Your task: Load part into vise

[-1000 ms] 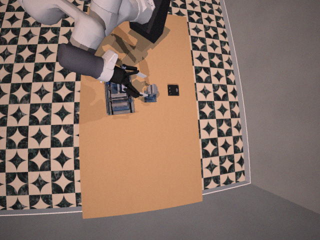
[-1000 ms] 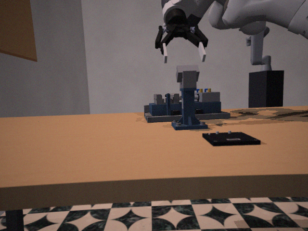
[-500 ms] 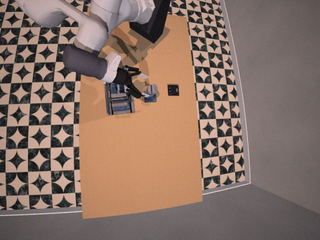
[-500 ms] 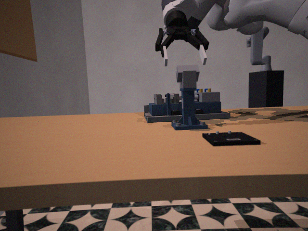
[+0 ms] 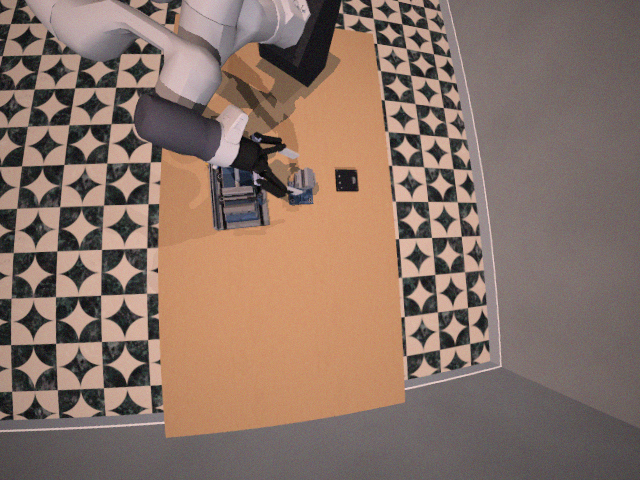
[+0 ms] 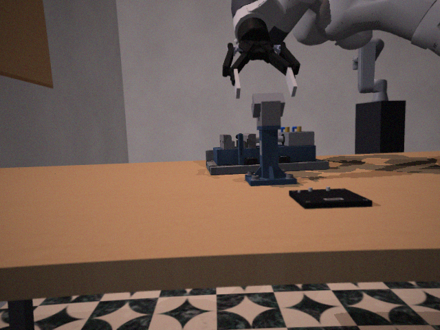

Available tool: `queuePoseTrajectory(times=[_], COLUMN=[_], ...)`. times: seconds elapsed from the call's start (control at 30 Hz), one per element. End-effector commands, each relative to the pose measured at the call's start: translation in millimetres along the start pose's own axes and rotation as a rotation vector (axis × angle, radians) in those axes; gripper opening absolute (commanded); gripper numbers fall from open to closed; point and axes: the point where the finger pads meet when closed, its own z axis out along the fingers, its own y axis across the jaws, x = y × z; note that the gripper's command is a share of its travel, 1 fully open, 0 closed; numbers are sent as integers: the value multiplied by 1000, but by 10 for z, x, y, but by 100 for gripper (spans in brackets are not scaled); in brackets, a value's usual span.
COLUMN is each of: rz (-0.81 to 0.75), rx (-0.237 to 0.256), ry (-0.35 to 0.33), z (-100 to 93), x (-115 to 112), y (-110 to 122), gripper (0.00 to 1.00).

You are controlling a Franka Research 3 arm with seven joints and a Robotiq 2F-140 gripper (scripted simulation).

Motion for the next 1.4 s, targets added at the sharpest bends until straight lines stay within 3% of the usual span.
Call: queuePoseTrajectory(times=[0.0, 1.37], rz=[13, 13], rx=[-9, -9], ry=[2, 2], z=[25, 269], x=[7, 8], y=[31, 33], gripper=[76, 76])
